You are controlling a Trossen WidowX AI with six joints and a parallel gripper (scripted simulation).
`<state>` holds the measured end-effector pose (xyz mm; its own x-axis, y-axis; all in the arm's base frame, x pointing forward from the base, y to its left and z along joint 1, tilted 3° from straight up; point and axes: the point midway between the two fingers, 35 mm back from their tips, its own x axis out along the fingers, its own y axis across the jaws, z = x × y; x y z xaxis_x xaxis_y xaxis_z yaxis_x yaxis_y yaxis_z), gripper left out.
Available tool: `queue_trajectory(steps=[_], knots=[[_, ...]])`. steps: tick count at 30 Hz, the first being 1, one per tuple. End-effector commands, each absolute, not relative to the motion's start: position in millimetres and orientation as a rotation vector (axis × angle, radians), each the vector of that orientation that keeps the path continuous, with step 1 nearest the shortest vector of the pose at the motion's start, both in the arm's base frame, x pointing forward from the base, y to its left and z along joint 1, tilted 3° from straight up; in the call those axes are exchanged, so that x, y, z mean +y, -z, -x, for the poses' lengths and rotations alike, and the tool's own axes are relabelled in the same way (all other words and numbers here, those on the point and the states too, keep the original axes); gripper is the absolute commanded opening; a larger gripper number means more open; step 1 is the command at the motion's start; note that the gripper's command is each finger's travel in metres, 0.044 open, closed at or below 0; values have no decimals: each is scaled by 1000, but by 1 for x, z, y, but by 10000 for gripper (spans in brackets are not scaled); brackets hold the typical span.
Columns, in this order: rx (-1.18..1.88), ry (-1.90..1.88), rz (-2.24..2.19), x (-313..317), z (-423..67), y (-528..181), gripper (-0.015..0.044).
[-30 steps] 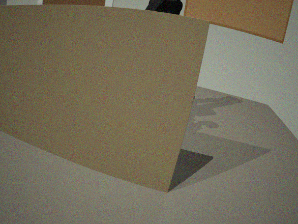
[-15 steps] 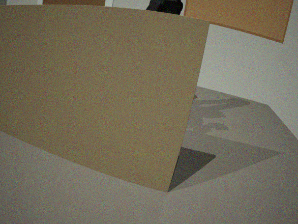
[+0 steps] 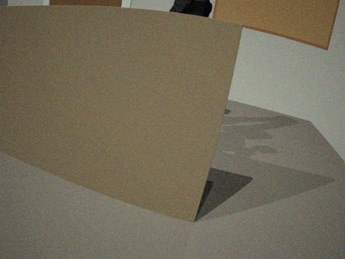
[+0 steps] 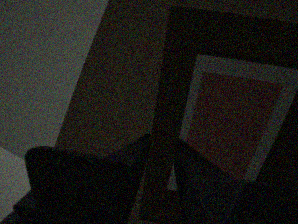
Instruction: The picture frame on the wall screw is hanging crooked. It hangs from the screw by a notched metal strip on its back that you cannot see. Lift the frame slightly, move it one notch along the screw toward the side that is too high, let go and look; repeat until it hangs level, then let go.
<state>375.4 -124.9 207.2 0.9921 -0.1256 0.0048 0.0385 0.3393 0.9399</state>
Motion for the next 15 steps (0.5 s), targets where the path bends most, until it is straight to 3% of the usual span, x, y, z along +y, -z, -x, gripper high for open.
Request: queue_trajectory(steps=[1, 15], knots=[[-96, 100, -1216, -125, -376, -213, 0], [-96, 100, -1216, -125, -376, -215, 0]])
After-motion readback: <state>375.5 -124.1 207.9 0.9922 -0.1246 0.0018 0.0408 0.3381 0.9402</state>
